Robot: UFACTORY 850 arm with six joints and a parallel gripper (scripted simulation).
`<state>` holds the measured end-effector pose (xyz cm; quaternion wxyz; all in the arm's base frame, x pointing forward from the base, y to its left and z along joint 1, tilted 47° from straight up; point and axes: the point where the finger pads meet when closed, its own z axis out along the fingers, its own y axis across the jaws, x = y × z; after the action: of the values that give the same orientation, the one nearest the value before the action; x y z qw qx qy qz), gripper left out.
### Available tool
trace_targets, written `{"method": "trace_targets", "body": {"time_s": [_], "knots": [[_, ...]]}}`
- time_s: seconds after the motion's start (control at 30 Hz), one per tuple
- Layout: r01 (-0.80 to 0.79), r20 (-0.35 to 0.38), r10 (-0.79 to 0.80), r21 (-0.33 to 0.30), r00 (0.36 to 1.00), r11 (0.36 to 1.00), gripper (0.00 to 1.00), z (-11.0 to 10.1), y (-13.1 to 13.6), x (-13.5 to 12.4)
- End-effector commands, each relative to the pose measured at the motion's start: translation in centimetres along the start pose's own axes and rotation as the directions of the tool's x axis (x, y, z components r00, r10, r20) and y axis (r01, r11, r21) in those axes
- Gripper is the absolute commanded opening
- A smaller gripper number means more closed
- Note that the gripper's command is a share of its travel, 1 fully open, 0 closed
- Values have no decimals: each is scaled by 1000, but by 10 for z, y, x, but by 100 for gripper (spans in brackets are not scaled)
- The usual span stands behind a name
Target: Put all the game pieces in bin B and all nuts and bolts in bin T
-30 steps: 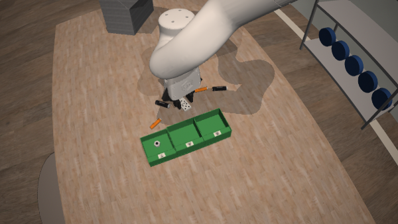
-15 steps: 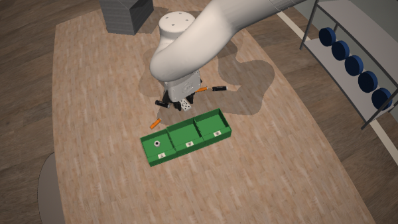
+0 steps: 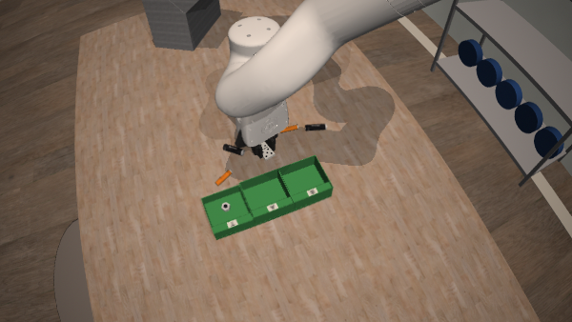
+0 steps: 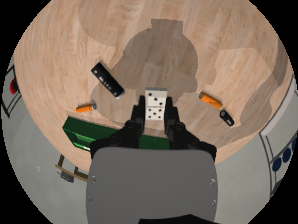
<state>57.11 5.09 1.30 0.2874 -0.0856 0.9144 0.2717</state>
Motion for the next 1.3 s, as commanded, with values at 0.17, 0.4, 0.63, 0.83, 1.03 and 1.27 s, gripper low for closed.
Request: {"method": "trace_targets", "body": {"time_s": [0.17, 0.4, 0.63, 0.83, 1.03, 1.27], "knots": [[0, 1, 0, 1, 1000, 1000, 0, 0, 0, 0], [0, 1, 0, 1, 1000, 1000, 0, 0, 0, 0], [0, 1, 0, 1, 1000, 1000, 0, 0, 0, 0], [0, 1, 0, 1, 1000, 1000, 0, -17, 0, 0], [0, 1, 0, 1, 1000, 1000, 0, -37, 0, 0], [0, 1, 0, 1, 1000, 1000, 0, -54, 0, 0]]}}
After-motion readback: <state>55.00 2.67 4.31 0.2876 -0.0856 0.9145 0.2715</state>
